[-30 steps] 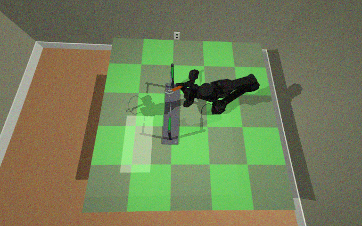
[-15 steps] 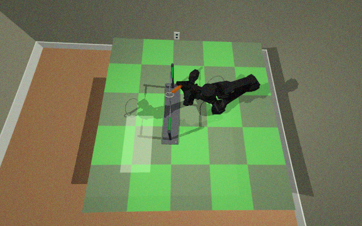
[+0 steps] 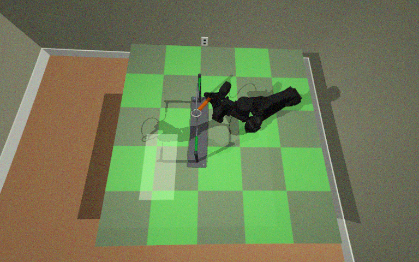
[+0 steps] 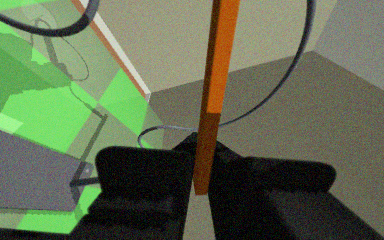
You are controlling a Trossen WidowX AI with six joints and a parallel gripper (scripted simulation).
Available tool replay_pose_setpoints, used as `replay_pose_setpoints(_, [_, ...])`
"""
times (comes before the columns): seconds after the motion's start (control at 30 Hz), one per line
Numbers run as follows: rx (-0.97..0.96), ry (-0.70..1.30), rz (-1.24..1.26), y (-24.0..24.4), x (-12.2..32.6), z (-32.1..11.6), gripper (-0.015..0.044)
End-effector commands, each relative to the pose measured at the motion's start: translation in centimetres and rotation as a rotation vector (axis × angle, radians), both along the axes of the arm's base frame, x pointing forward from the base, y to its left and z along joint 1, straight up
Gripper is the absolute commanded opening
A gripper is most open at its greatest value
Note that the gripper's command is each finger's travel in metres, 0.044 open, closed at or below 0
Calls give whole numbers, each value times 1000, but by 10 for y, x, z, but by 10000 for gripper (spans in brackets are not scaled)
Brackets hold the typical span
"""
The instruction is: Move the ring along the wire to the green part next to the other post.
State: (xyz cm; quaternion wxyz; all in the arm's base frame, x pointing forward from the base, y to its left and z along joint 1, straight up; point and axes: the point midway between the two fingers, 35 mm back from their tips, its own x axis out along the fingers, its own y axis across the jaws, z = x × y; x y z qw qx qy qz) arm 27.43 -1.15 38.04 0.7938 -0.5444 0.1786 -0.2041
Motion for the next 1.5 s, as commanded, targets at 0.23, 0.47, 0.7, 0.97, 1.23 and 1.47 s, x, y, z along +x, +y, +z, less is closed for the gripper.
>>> replay_pose_setpoints(0.23, [-149,2,-6,-3,-1,4,-150])
replay_pose_setpoints(0.47, [-246,4,-8,-3,-2,7,-150])
replay_pose_setpoints(0.7, [-343,6,-10,-4,-2,10,-150])
replay_pose_setpoints(0.97, [-453,9,-12,-4,-2,13,-150])
replay_pose_setpoints(1.23, [-564,11,-14,-3,-2,16,-150])
replay_pose_setpoints(1.47, [-658,13,-16,-3,-2,19,-150])
